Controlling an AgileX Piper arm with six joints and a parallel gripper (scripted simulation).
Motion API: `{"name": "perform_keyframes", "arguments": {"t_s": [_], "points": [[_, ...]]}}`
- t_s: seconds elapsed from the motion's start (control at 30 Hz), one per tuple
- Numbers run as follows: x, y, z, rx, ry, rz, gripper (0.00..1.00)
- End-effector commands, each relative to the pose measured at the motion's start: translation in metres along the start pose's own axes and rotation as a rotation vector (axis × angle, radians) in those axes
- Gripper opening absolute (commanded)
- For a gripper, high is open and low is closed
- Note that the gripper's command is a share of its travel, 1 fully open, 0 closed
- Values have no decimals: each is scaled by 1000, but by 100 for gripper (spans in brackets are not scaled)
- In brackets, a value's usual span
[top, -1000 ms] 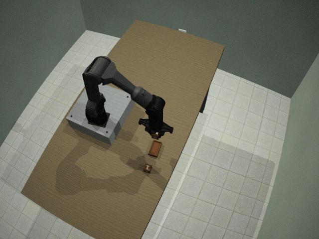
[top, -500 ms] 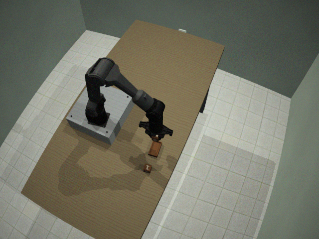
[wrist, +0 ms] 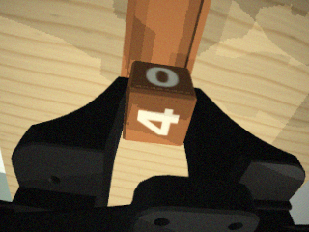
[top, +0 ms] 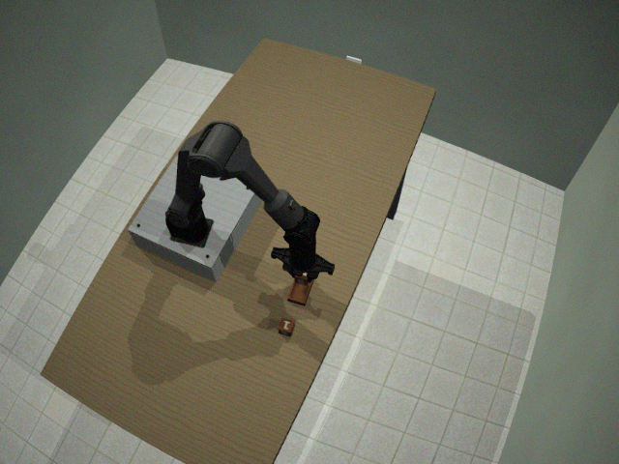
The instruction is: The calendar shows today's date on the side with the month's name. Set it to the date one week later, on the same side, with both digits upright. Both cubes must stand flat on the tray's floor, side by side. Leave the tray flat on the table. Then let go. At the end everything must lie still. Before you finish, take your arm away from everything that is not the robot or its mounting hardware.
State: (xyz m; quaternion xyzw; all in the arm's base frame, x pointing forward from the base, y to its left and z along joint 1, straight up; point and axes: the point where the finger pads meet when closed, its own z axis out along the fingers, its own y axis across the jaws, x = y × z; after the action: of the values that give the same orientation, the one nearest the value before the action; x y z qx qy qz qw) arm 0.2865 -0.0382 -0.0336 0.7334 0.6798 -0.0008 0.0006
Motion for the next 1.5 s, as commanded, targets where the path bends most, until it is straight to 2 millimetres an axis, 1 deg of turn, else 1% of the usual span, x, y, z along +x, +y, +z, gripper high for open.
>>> {"name": "perform_keyframes", "arguments": {"t_s": [0.0, 0.23, 1.47], "points": [[0, 0, 5, 0, 0, 2, 36], [0, 0, 11, -1, 0, 2, 36], [0, 1, 11, -2, -1, 2, 36]]}}
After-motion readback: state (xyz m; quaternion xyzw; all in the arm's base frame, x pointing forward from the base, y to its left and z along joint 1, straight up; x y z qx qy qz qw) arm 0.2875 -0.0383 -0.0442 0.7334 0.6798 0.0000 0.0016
